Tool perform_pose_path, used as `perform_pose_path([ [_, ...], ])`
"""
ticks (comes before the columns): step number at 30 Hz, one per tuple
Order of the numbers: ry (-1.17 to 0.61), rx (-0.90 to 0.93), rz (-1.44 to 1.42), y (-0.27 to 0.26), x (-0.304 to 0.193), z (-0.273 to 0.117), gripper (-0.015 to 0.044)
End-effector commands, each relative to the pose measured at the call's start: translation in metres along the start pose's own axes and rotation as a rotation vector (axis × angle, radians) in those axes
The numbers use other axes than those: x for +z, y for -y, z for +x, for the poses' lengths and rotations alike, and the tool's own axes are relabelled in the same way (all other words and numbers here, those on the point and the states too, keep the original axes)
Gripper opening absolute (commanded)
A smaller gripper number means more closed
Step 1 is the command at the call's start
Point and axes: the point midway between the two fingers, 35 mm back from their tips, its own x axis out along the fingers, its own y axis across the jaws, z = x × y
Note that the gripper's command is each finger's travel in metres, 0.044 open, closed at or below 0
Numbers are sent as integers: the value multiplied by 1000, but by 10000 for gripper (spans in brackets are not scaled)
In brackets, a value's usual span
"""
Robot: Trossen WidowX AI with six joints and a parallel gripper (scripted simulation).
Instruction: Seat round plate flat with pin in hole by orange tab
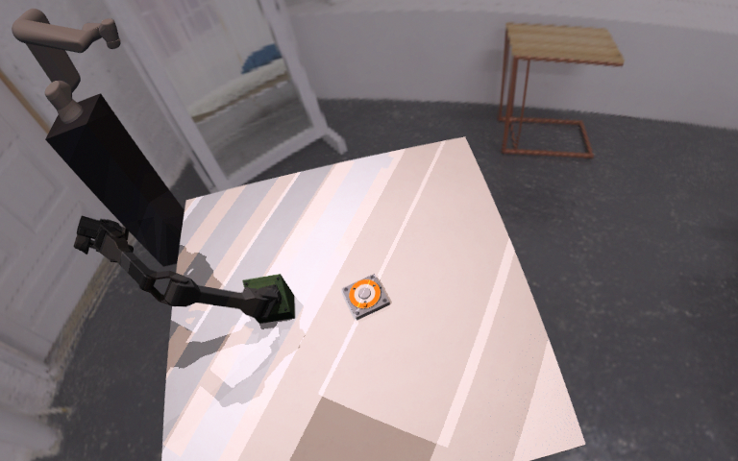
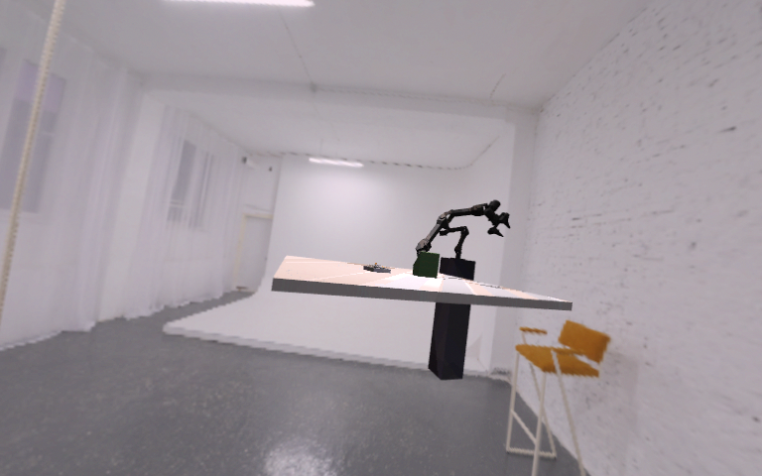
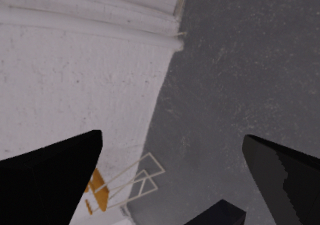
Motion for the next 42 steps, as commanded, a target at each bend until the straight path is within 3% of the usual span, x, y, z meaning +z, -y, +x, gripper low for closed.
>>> perform_pose_path([
  [1, 10, 3, 3, 0, 4, -3, 374],
  [4, 156, 37, 53, 9, 60, -52, 295],
  [10, 317, 62, 110, 28, 115, -111, 137],
  [15, 558, 70, 184, 67, 179, -205, 6],
  [28, 982, -51, 418, 216, 238, -398, 0],
  [32, 1085, -131, 523, 281, 232, -452, 0],
  [42, 1184, -362, 754, 423, 173, -530, 0],
])
